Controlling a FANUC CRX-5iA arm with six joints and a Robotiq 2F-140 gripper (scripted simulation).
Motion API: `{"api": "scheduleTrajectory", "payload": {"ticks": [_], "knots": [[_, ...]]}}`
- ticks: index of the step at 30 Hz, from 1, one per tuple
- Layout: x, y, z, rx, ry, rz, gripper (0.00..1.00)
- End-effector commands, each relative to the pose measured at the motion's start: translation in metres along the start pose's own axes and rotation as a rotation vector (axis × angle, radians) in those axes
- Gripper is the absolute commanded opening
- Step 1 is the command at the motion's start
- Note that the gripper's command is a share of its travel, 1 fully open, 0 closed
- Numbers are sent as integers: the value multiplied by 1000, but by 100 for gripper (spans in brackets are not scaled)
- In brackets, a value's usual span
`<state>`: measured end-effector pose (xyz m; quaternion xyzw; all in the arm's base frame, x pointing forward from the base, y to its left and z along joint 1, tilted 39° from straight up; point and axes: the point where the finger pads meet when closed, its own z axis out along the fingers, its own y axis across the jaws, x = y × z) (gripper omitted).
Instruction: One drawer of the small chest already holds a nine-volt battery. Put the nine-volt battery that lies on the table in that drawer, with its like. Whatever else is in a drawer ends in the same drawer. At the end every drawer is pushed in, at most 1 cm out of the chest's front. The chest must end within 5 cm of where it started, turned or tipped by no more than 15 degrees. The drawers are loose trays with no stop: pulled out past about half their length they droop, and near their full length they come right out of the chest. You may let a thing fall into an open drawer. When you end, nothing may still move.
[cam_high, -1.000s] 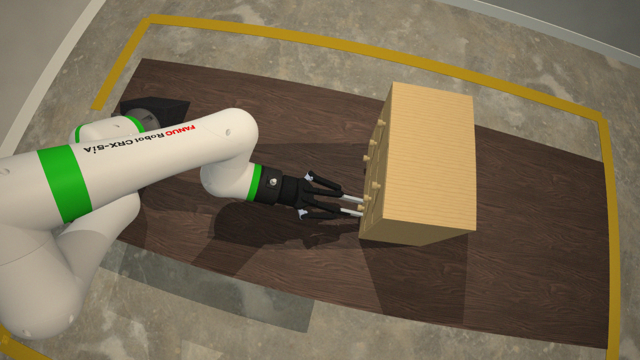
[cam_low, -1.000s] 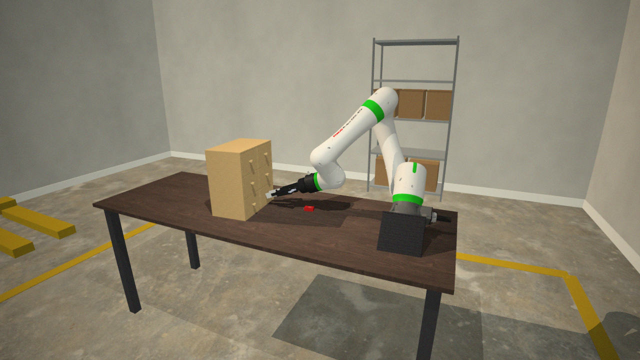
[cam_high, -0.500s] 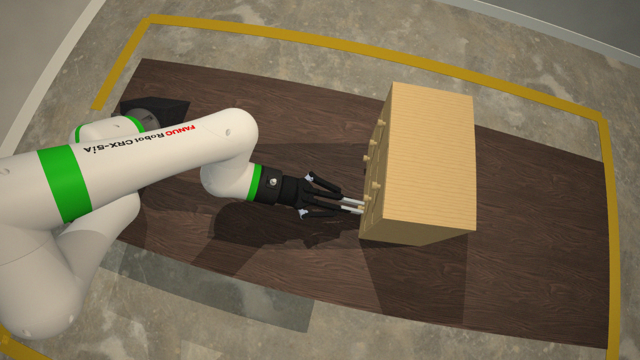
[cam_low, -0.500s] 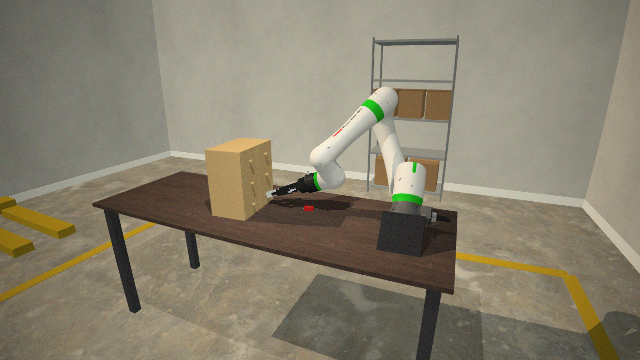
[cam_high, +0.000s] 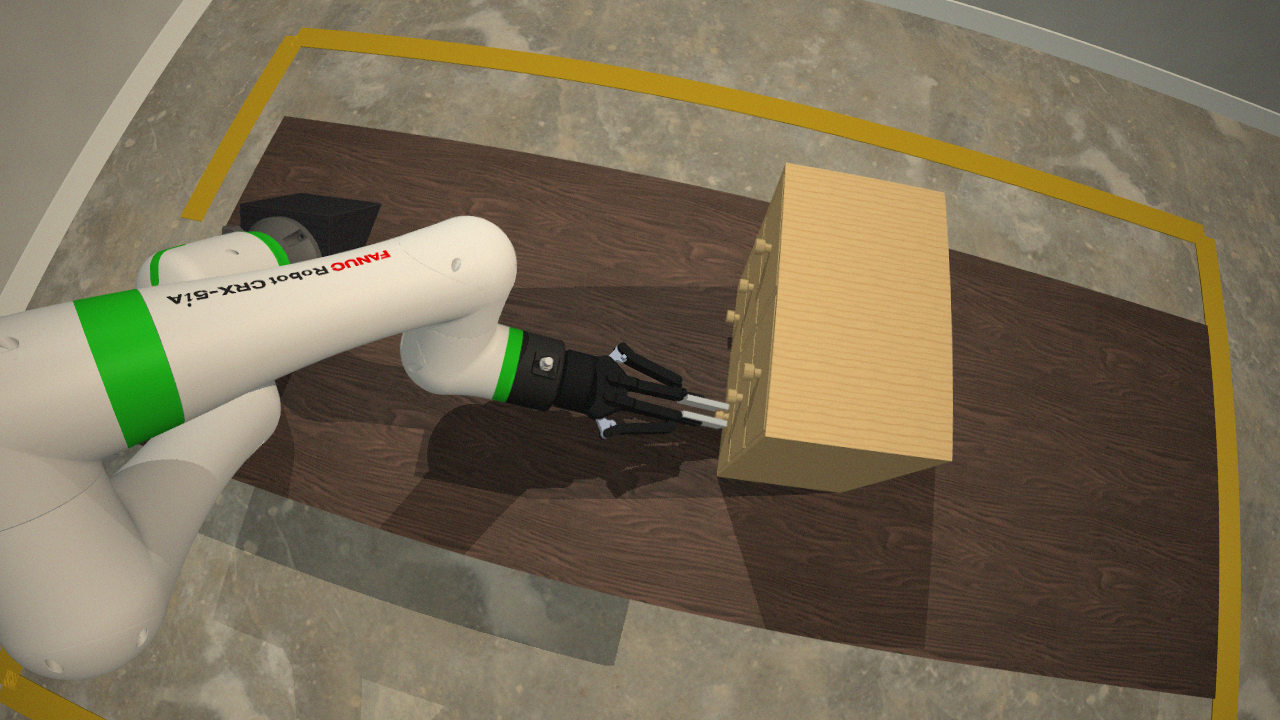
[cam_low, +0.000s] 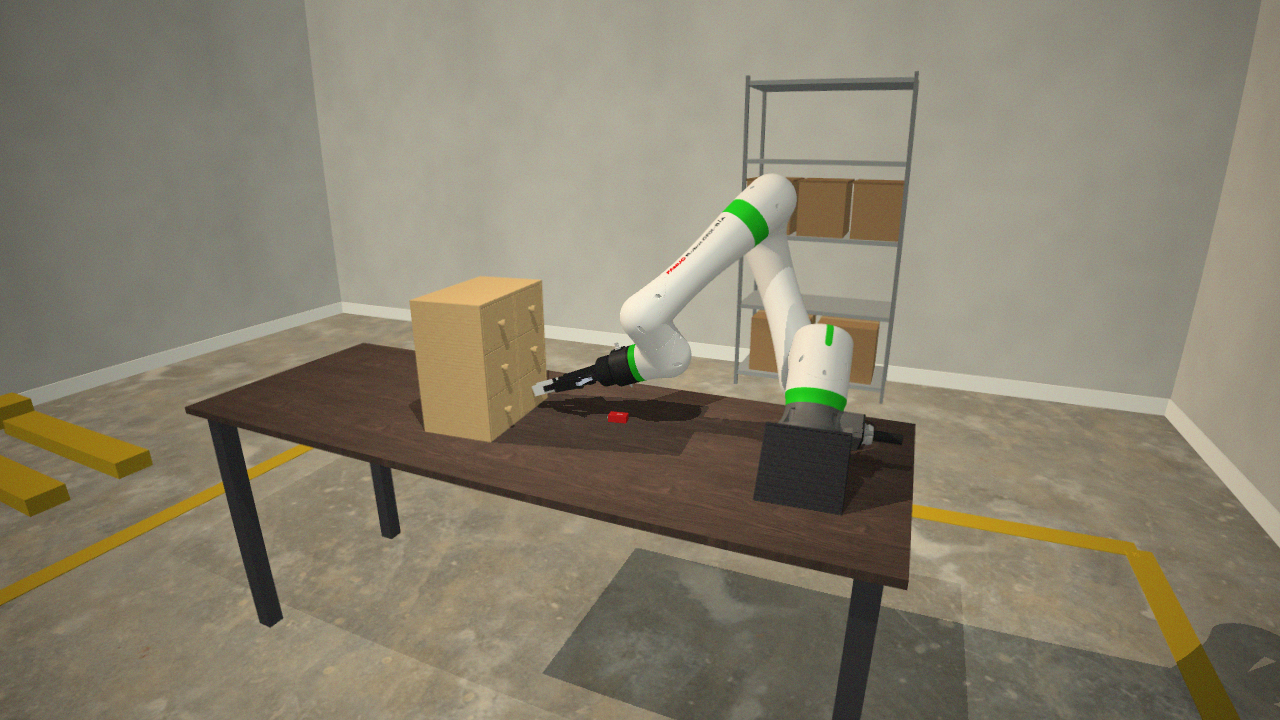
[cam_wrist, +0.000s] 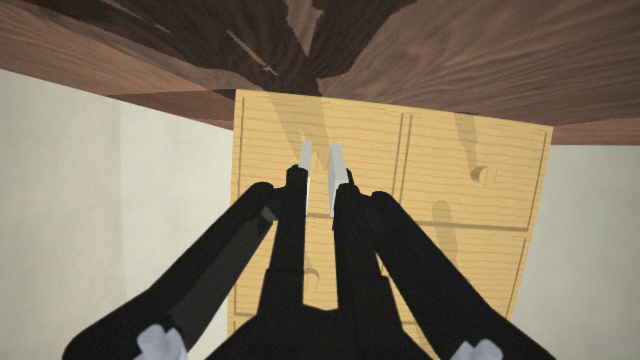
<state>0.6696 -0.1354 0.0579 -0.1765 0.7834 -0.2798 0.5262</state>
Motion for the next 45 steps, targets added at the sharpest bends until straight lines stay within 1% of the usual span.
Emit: {"api": "scheduleTrajectory", "payload": {"ticks": [1,21,36,45], "knots": [[0,0,0,0,0,0,8],[1,0,-4,0,0,0,8],[6,0,-16,0,0,0,8],[10,0,-28,0,0,0,8]]}}
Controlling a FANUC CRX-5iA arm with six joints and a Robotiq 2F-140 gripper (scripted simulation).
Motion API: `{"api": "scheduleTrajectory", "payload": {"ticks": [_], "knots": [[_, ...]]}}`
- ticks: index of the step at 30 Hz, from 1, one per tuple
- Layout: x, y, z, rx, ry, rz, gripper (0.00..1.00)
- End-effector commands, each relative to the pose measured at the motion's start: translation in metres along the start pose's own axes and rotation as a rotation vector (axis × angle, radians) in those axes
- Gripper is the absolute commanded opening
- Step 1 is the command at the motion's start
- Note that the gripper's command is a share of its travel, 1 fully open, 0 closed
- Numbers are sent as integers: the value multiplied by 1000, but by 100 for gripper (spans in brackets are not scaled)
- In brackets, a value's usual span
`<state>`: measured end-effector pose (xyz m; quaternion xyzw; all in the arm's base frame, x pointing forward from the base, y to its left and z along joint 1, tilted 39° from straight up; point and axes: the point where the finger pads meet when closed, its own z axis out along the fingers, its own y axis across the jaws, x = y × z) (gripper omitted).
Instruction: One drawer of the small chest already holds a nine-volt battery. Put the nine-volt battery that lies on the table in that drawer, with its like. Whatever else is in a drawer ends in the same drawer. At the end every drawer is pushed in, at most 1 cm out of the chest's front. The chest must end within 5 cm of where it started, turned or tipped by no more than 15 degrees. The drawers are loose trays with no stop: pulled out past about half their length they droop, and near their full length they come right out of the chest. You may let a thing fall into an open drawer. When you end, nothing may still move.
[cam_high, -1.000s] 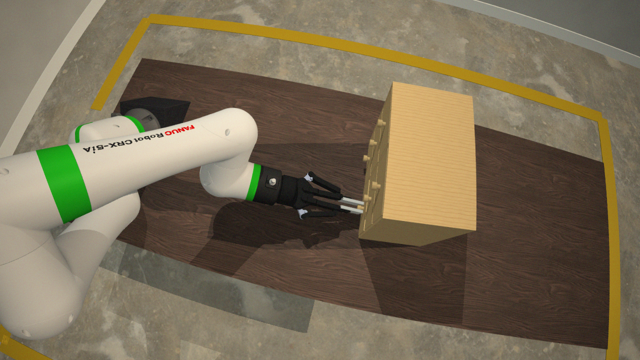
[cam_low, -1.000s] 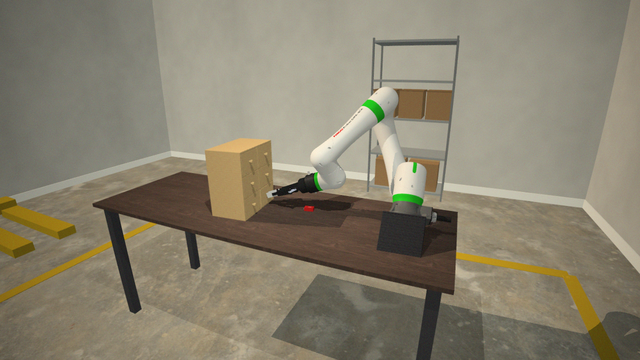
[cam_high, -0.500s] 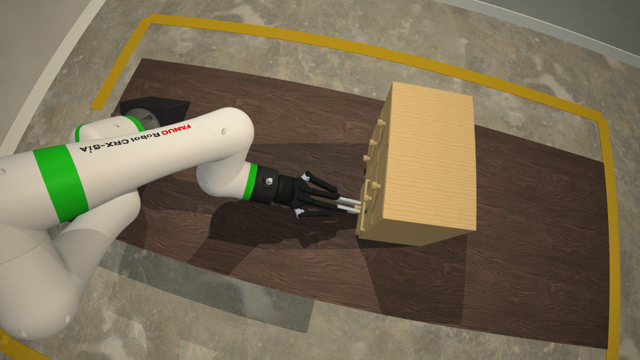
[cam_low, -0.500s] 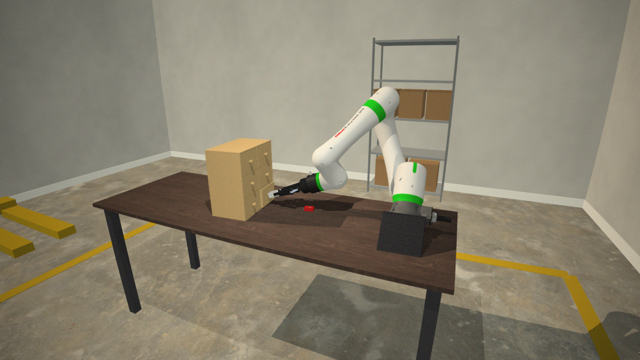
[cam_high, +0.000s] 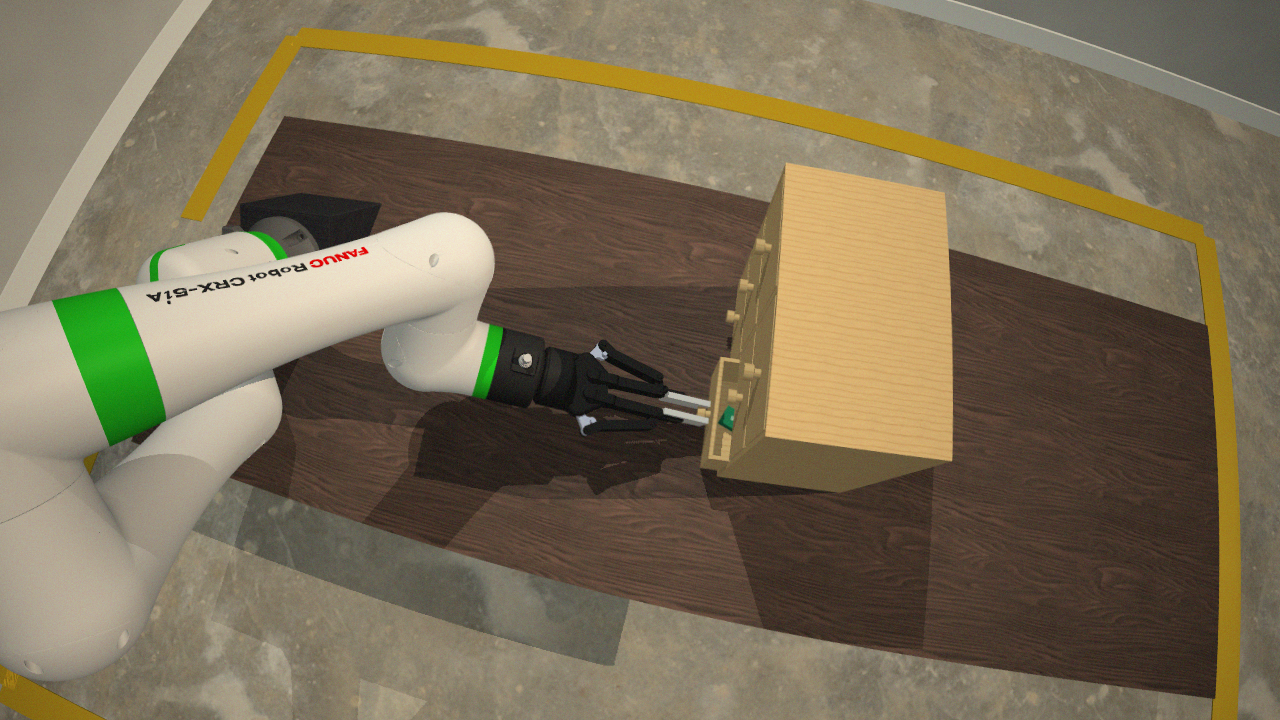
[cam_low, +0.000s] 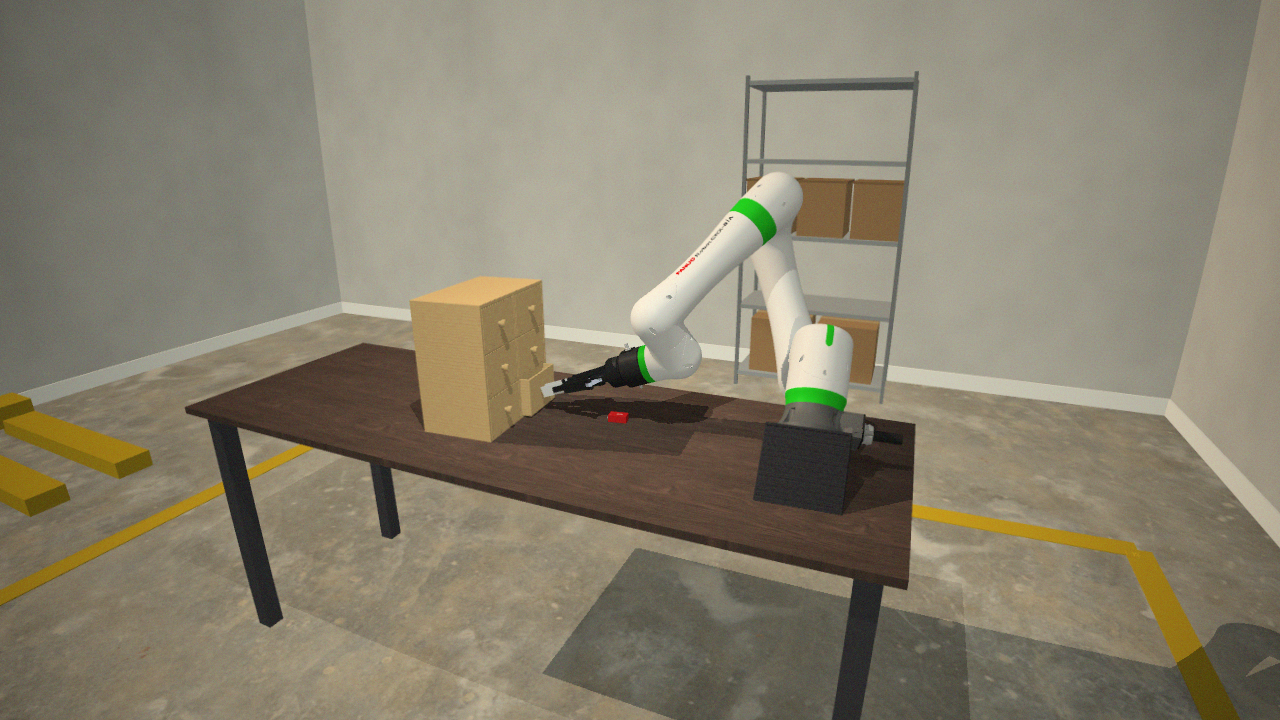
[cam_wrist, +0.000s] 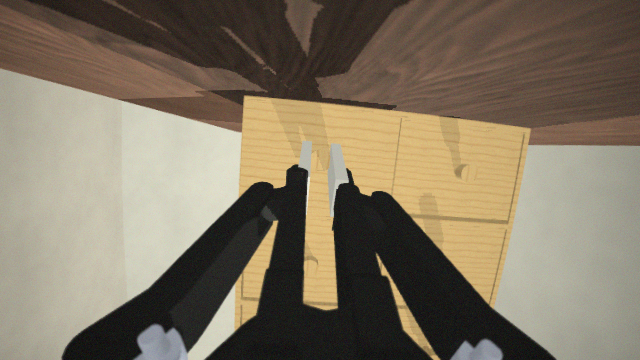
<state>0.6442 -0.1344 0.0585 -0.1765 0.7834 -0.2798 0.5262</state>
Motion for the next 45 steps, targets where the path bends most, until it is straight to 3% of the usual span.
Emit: {"api": "scheduleTrajectory", "payload": {"ticks": [1,23,45], "knots": [[2,0,-5,0,0,0,8],[11,0,-31,0,0,0,8],[15,0,-41,0,0,0,8]]}}
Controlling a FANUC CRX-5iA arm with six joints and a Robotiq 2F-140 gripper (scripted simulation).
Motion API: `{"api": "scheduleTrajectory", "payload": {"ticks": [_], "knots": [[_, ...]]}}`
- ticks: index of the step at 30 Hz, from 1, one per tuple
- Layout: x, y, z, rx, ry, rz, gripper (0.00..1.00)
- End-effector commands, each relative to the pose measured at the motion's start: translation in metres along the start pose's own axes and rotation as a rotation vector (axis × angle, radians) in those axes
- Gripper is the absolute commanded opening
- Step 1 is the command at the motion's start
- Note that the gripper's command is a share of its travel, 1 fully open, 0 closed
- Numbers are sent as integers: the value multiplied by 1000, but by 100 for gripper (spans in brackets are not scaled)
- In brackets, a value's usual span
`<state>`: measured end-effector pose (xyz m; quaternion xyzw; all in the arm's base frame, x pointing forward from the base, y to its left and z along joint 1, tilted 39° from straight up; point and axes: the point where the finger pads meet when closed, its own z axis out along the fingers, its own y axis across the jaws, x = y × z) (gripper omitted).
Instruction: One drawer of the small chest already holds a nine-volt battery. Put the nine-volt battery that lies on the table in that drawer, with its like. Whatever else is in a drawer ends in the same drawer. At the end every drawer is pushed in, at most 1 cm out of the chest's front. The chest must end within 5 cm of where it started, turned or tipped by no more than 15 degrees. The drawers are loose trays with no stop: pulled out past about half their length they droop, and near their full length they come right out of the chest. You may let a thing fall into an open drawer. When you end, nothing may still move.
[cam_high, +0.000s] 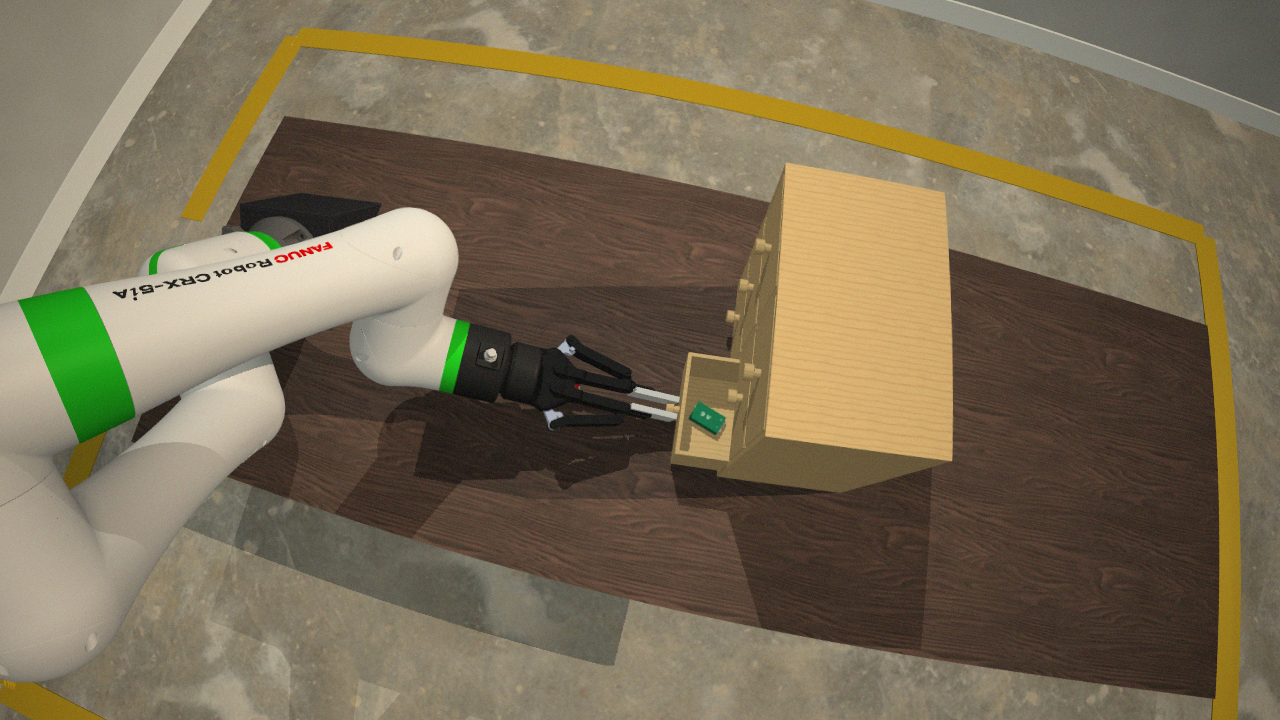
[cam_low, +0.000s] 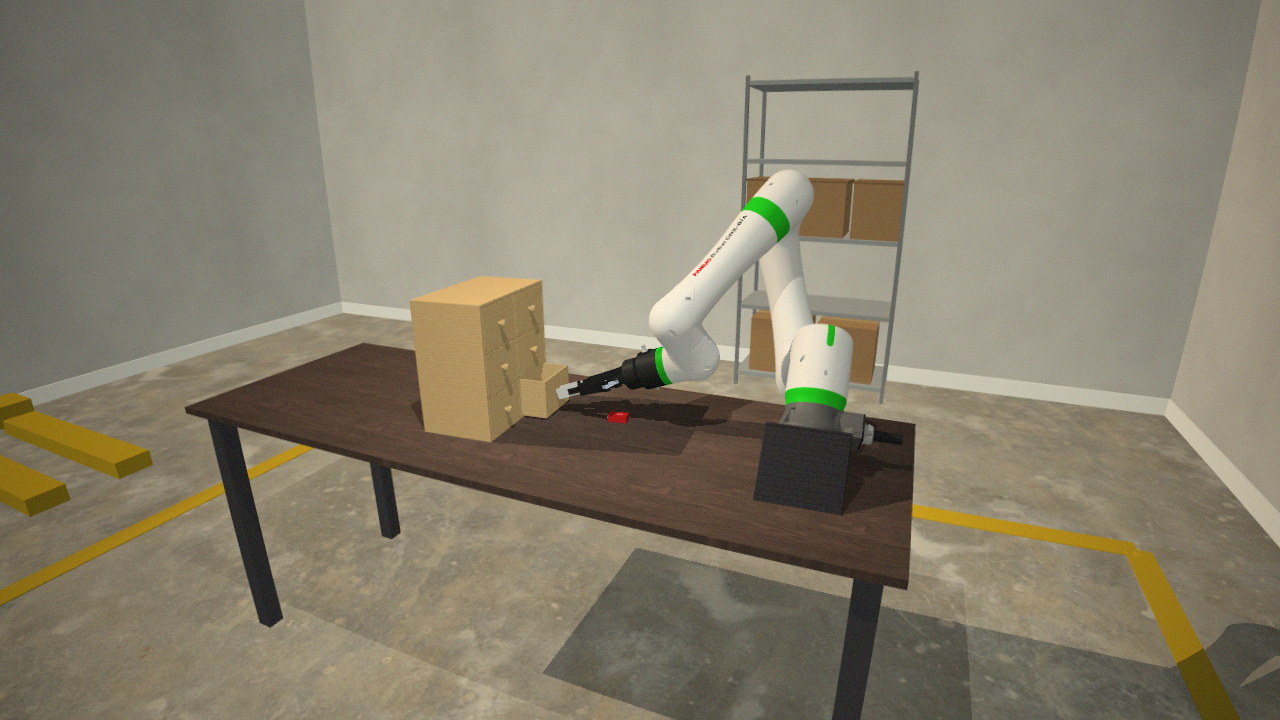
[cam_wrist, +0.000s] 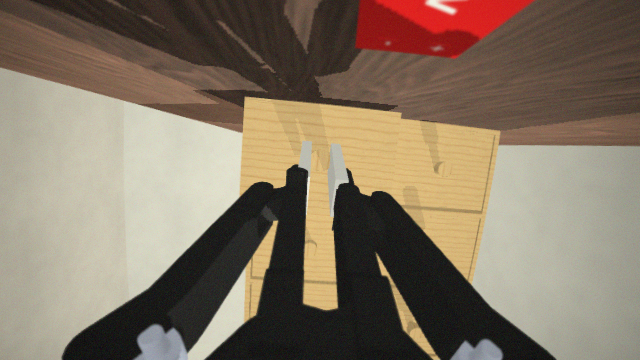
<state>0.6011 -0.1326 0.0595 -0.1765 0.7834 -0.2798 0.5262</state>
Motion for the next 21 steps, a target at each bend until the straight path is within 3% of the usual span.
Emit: {"api": "scheduleTrajectory", "payload": {"ticks": [1,21], "knots": [[0,0,-1,0,0,0,8],[0,0,-1,0,0,0,10]]}}
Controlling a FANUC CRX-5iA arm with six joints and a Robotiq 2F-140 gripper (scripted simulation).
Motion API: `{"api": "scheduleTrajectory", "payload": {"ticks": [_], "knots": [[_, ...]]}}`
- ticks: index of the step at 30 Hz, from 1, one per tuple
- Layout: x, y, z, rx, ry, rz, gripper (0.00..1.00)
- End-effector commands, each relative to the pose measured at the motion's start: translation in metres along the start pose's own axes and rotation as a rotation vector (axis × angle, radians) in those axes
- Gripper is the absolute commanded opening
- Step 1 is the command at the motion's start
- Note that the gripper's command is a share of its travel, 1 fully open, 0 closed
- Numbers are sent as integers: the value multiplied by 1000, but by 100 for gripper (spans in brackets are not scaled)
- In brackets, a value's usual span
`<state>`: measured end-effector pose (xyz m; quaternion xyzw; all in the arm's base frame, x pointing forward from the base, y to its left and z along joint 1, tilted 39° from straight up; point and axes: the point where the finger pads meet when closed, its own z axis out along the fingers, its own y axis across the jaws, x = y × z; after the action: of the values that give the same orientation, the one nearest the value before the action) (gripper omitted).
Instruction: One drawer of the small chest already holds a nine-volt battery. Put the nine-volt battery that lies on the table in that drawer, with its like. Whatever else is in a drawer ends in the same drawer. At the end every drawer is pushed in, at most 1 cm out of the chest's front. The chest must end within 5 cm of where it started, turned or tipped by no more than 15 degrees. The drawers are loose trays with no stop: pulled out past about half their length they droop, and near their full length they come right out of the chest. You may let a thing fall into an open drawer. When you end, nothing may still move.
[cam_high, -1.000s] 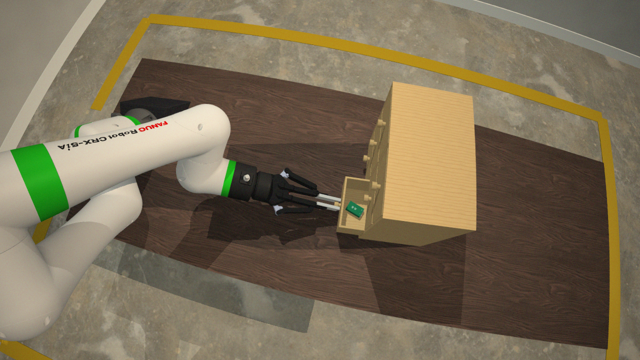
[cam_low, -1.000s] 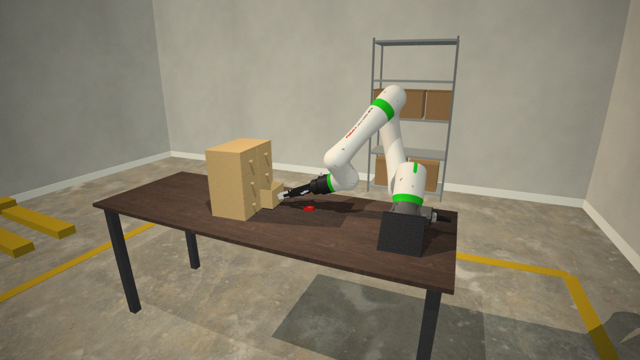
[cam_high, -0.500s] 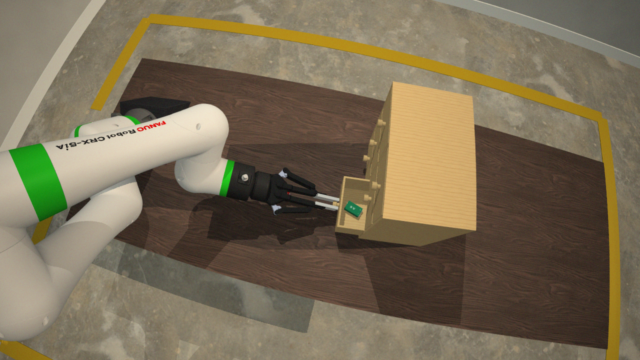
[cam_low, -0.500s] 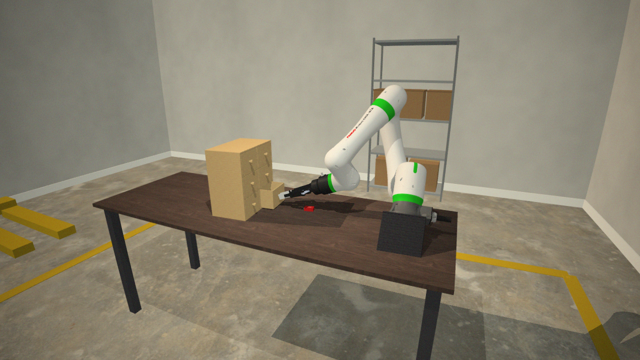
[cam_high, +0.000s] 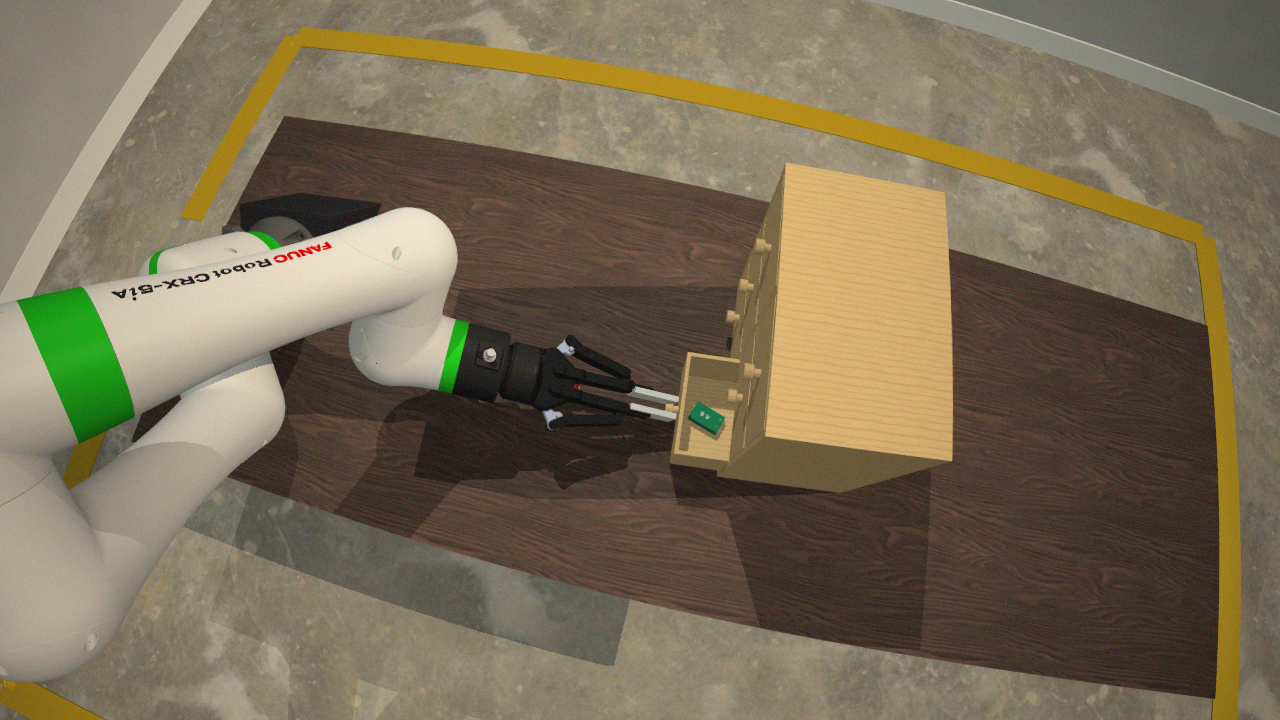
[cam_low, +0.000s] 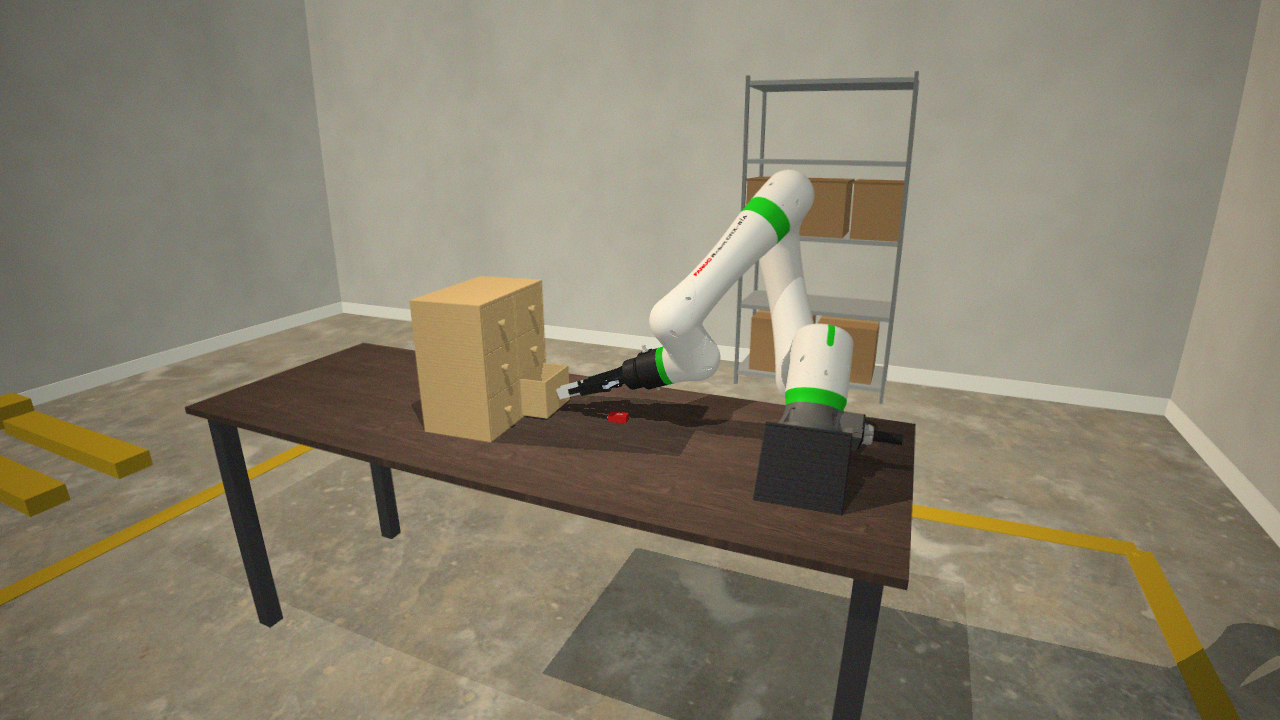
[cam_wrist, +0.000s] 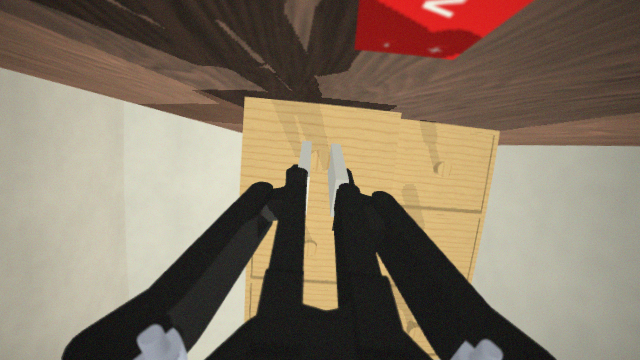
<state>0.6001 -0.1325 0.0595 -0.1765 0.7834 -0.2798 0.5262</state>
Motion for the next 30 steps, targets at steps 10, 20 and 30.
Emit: {"api": "scheduleTrajectory", "payload": {"ticks": [10,20,30], "knots": [[0,0,0,0,0,0,20],[3,0,-10,0,0,0,20],[16,0,-43,0,0,0,20]]}}
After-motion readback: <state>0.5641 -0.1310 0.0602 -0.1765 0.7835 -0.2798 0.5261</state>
